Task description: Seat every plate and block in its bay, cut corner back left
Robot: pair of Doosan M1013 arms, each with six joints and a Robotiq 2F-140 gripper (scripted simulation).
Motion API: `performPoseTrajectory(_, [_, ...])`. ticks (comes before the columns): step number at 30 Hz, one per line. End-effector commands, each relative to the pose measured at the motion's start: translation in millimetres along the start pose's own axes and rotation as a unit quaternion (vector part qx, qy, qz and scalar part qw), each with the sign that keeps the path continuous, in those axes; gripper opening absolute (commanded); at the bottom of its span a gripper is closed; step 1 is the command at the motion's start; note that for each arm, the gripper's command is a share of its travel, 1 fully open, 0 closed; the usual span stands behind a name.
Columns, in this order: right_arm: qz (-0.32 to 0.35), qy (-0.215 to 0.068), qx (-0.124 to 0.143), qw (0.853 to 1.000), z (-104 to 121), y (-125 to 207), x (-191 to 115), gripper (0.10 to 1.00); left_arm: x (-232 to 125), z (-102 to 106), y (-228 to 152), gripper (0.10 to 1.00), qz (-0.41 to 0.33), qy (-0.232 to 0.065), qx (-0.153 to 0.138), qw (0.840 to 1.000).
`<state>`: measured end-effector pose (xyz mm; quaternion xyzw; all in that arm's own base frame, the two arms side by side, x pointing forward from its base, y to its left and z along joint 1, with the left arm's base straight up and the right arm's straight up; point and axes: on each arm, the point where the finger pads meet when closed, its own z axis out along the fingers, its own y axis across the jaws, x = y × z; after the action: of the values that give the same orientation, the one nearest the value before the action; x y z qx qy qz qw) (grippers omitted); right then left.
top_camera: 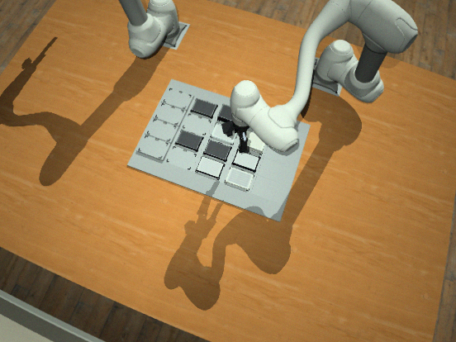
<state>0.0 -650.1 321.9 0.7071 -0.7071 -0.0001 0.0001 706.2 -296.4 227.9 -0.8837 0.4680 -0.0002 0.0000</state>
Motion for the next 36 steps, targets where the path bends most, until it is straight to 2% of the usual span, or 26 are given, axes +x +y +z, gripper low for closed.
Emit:
performPoseTrajectory(1, [0.000,0.001,0.000,1.000,-0.9,-0.1,0.2,1.000,14.1,4.6,10.3,0.698,0.034,0.001,0.001,0.999])
performPoseTrajectory(3, [0.000,0.001,0.000,1.000,-0.9,-0.1,0.2,1.000,21.4,7.8,16.4,0.698,0.067,0.001,0.001,0.998])
performPoseTrajectory(10, [0.000,0.001,0.000,1.000,-0.9,-0.1,0.2,1.000,39.5,15.8,31.6,0.698,0.070,0.001,0.001,0.998])
performPoseTrajectory(14, [0.000,0.001,0.000,1.000,-0.9,-0.1,0.2,1.000,53.2,22.4,44.7,0.698,0.136,0.001,0.001,0.991])
performPoseTrajectory(22, [0.000,0.001,0.000,1.000,-0.9,-0.1,0.2,1.000,78.0,34.3,68.4,0.698,0.139,0.001,0.001,0.990])
performPoseTrajectory(28, [0.000,0.001,0.000,1.000,-0.9,-0.1,0.2,1.000,90.6,40.9,82.5,0.698,0.205,0.001,0.001,0.979])
performPoseTrajectory(36, [0.000,0.001,0.000,1.000,-0.9,-0.1,0.2,1.000,112.9,52.9,107.9,0.698,0.224,0.001,0.001,0.975])
